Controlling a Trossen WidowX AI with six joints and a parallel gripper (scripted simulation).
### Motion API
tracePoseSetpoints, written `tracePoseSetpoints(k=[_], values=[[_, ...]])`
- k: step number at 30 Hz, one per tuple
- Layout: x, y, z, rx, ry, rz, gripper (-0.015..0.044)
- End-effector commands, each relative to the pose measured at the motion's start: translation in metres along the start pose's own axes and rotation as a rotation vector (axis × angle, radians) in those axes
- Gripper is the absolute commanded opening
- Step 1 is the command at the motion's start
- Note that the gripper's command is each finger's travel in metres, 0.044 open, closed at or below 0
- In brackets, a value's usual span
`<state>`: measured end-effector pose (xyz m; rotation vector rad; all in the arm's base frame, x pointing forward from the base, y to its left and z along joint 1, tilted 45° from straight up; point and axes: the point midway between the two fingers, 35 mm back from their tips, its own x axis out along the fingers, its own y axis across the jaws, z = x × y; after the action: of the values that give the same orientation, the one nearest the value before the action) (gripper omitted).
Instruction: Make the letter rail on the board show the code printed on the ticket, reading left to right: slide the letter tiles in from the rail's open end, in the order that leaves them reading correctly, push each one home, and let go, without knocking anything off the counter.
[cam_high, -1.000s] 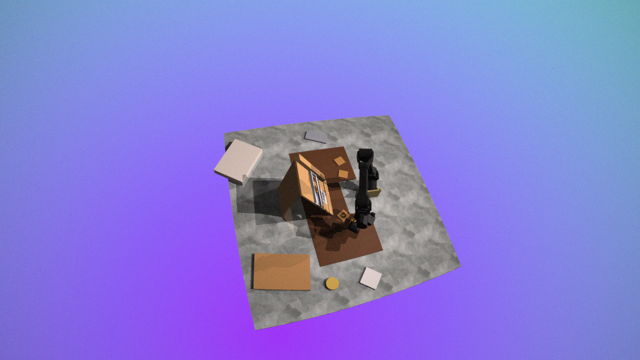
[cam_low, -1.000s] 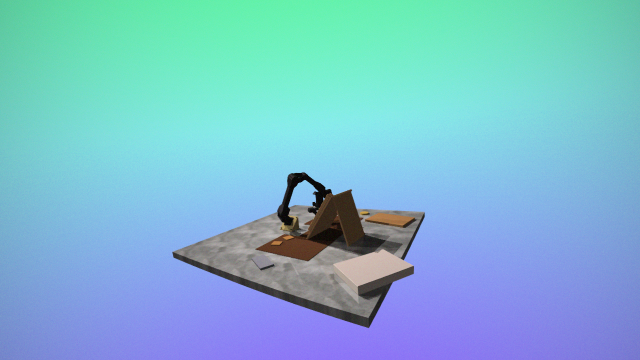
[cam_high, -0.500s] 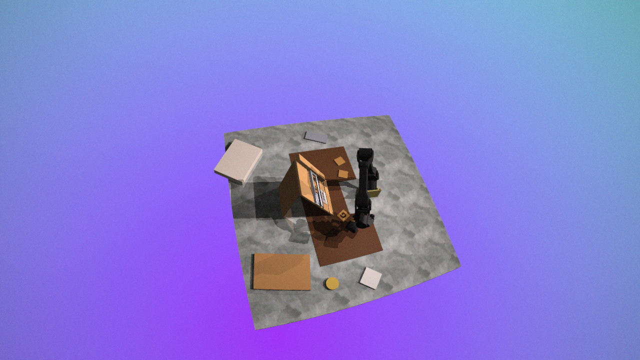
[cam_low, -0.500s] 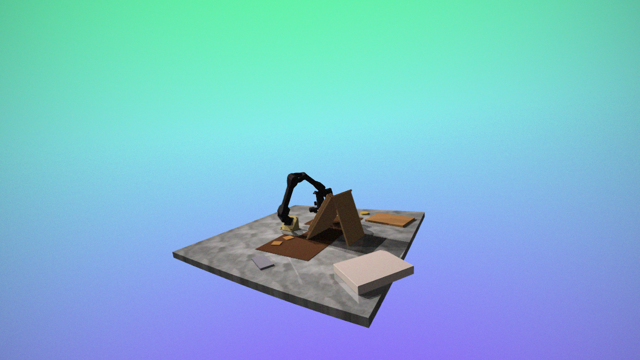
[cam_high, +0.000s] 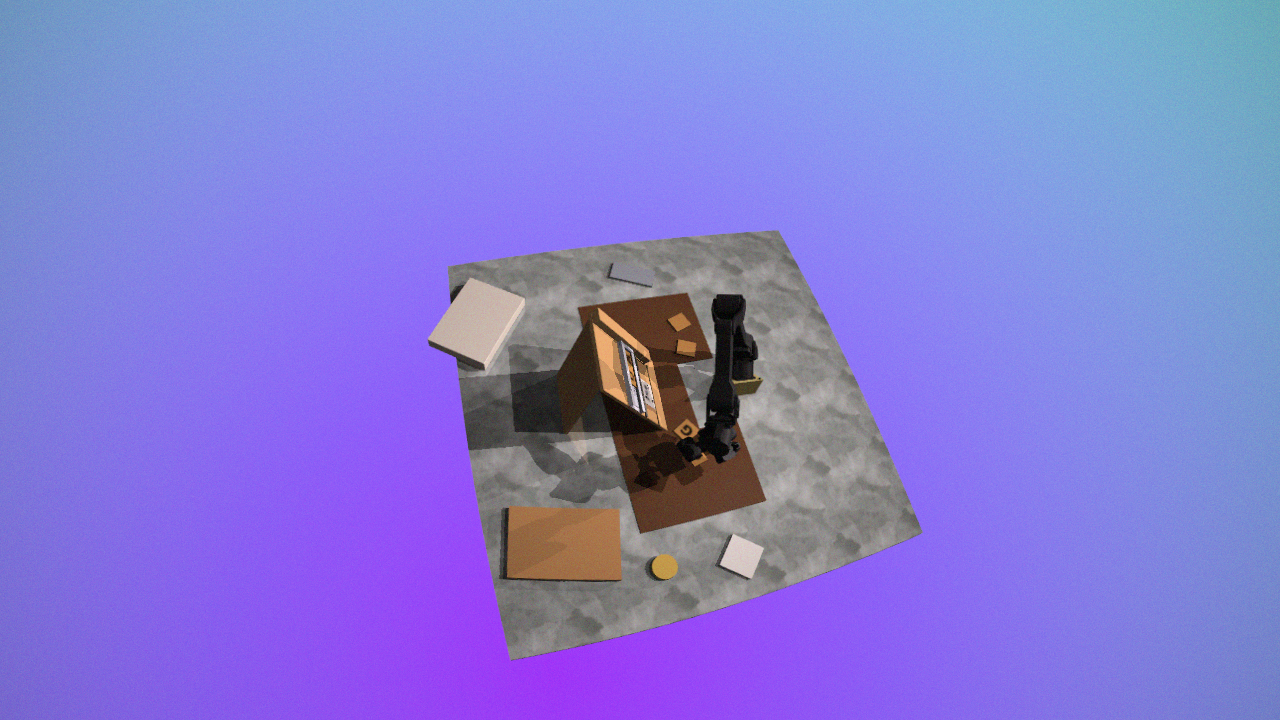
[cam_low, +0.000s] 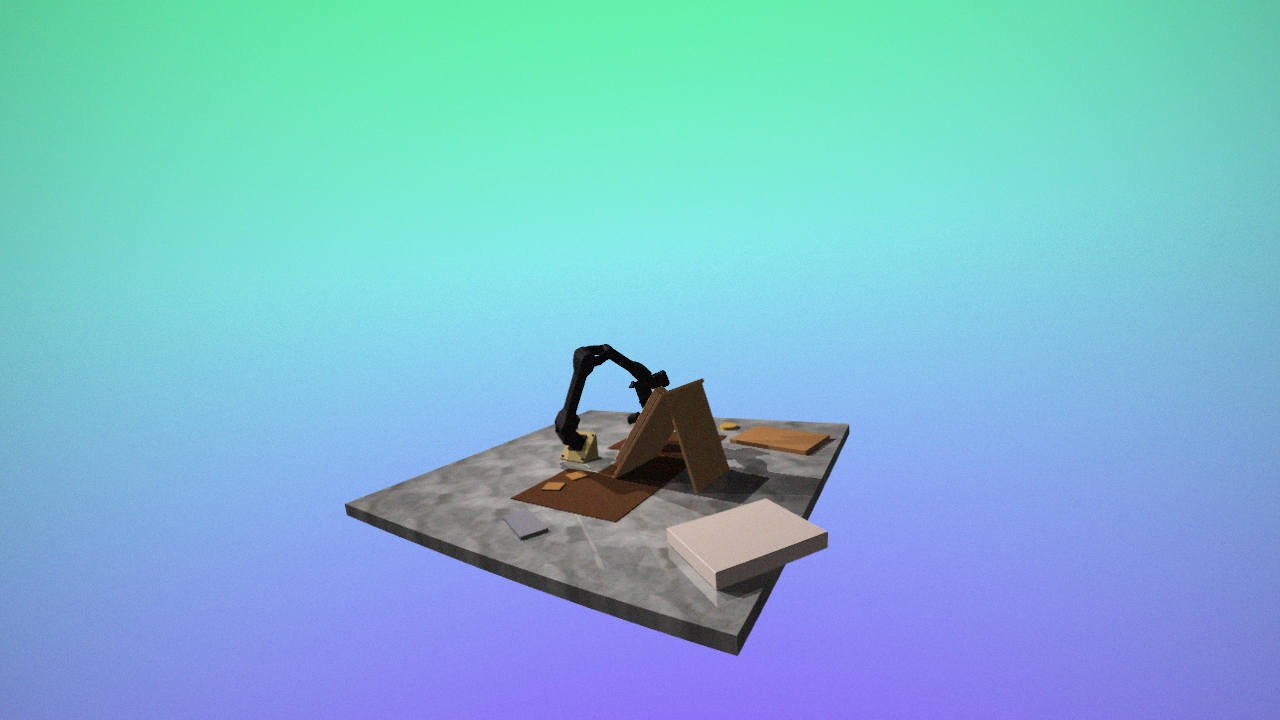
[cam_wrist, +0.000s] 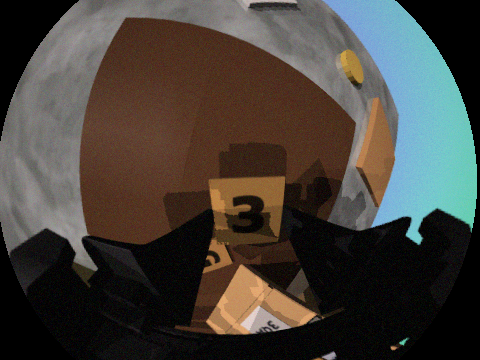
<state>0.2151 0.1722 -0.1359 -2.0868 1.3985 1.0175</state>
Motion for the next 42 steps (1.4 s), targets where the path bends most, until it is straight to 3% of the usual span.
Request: tracePoseSetpoints(k=[1, 42], values=[[-0.003, -0.014, -0.001, 0.108, -0.002, -0.055, 0.0000], [-0.046, -0.126, -0.039, 1.352, -0.184, -0.569, 0.0000]])
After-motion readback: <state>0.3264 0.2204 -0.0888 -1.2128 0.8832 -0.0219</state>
